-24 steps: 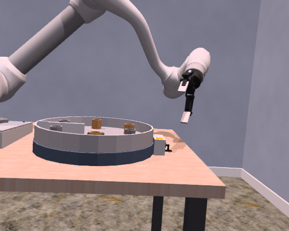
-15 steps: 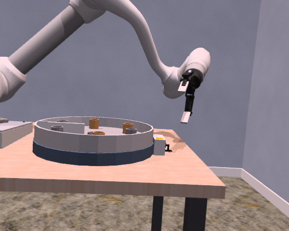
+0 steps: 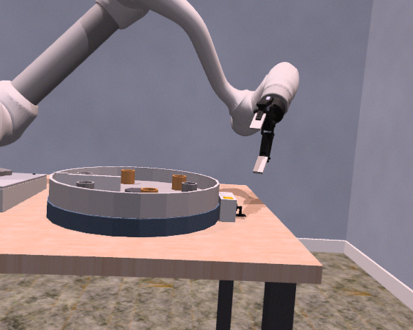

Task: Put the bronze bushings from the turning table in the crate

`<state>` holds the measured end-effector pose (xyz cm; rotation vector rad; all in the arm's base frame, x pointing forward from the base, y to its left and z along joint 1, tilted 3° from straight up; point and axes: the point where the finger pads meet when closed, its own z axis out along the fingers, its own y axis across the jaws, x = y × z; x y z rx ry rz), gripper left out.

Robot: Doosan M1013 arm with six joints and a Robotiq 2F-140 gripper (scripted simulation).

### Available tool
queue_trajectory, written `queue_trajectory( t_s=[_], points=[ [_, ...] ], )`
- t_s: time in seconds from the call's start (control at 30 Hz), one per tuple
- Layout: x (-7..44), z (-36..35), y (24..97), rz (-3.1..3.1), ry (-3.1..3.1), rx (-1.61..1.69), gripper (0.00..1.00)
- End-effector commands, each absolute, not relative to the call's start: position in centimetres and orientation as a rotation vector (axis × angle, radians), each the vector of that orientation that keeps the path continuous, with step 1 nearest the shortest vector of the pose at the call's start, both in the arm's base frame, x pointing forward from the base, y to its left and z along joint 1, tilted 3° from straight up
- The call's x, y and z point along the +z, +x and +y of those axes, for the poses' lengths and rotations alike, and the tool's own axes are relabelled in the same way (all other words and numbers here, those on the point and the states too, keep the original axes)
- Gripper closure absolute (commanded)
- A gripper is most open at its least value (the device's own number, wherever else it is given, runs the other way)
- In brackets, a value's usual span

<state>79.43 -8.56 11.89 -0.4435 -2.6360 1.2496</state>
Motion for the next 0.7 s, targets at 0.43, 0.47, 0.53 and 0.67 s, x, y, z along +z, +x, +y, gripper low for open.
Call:
queue_trajectory(
  t_s=[0.43,0.47,0.53,0.67],
  points=[
    [16.6,-13.7,64.0,-2.741,-0.24,0.707,0.0],
    [16.9,-13.9,62.9,-2.751,-0.228,0.671,0.0],
    [17.3,-14.0,60.7,-2.77,-0.203,0.602,0.0],
    [17.9,-14.1,56.3,-2.813,-0.154,0.468,0.0]
  ],
)
